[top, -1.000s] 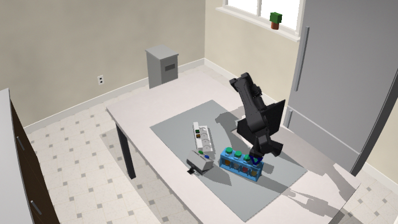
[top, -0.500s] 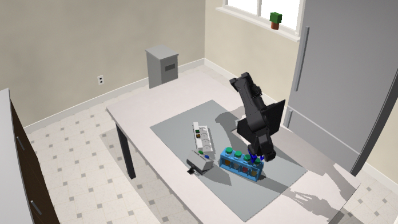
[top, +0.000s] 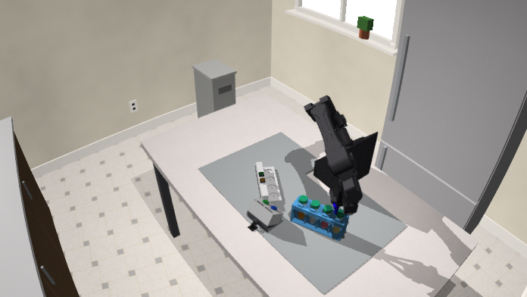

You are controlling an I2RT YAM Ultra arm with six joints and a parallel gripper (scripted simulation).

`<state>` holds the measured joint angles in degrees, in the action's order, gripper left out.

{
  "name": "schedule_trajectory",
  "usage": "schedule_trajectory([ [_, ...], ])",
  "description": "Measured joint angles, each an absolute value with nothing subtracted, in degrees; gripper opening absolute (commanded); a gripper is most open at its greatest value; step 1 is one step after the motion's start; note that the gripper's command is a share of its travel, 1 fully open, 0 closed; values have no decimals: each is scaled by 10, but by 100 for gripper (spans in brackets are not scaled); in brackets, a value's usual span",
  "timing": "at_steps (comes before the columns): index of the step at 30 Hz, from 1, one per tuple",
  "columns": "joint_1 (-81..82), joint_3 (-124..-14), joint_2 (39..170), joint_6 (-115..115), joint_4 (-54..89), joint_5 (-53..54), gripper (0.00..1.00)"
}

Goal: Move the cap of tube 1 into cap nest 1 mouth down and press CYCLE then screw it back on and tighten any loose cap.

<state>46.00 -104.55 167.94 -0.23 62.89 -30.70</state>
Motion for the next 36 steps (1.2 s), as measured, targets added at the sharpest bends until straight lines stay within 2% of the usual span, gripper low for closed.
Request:
schedule_trajectory([
  [14, 460, -1048, 1680, -10, 633, -306, 0],
  [29, 486, -1101, 1670, -30, 698, -292, 0],
  [36, 449, -1004, 1598, -169, 681, -304, 0],
])
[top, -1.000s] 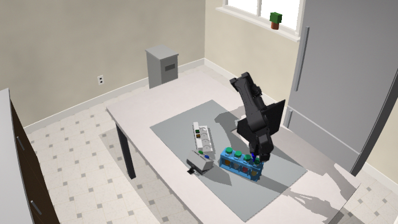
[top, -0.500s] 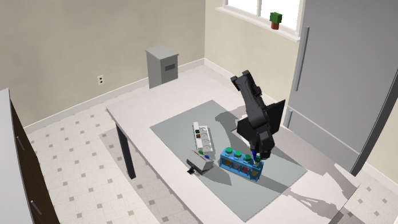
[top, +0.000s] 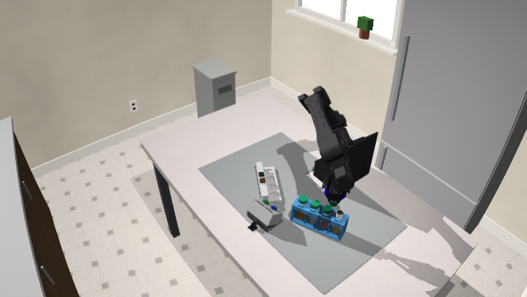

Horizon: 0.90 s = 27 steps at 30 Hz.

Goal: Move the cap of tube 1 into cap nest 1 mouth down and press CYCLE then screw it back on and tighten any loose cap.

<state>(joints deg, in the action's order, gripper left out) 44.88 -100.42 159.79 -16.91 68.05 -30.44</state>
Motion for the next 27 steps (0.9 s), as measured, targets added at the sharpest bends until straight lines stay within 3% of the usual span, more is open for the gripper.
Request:
schedule_trajectory([
  [18, 351, -861, 1428, -625, 639, -356, 0],
  [27, 280, -818, 1332, -663, 639, -389, 0],
])
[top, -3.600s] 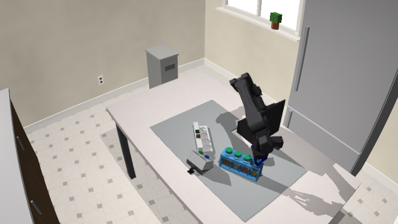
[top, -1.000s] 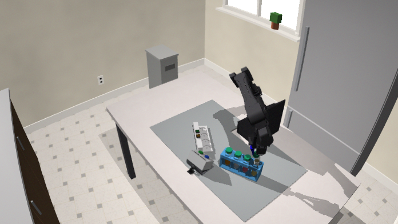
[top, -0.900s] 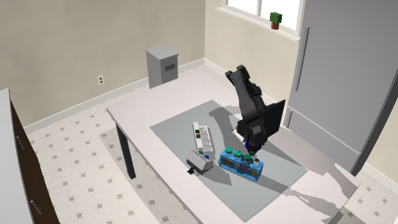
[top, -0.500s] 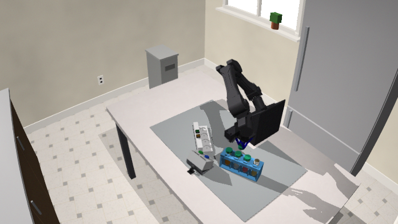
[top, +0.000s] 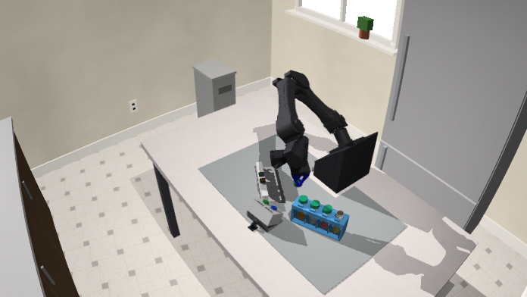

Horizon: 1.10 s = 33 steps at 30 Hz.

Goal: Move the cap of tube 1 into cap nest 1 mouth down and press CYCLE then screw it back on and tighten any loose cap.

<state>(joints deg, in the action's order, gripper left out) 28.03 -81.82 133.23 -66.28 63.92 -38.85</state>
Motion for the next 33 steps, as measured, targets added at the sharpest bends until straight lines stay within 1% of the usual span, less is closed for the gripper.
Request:
schedule_trajectory([
  [6, 239, -805, 1284, -621, 644, -403, 0],
  [15, 155, -820, 1204, -528, 658, -434, 0],
  [24, 156, -818, 1204, -499, 660, -441, 0],
  [33, 110, -759, 1210, -452, 585, -446, 0],
])
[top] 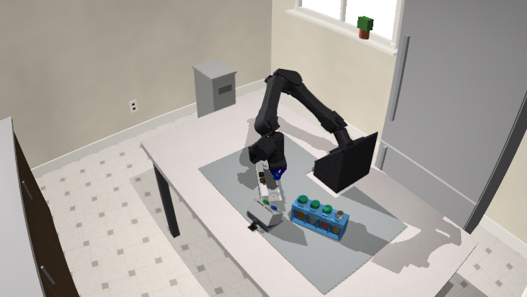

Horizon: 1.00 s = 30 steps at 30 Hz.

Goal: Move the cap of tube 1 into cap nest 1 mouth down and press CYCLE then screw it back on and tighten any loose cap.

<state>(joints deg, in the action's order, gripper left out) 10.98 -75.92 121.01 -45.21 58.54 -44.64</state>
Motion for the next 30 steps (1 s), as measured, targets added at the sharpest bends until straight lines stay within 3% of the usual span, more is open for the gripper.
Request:
schedule_trajectory([
  [21, 15, -677, 1258, -310, 345, -459, 0],
  [30, 12, -675, 1260, -292, 318, -460, 0],
])
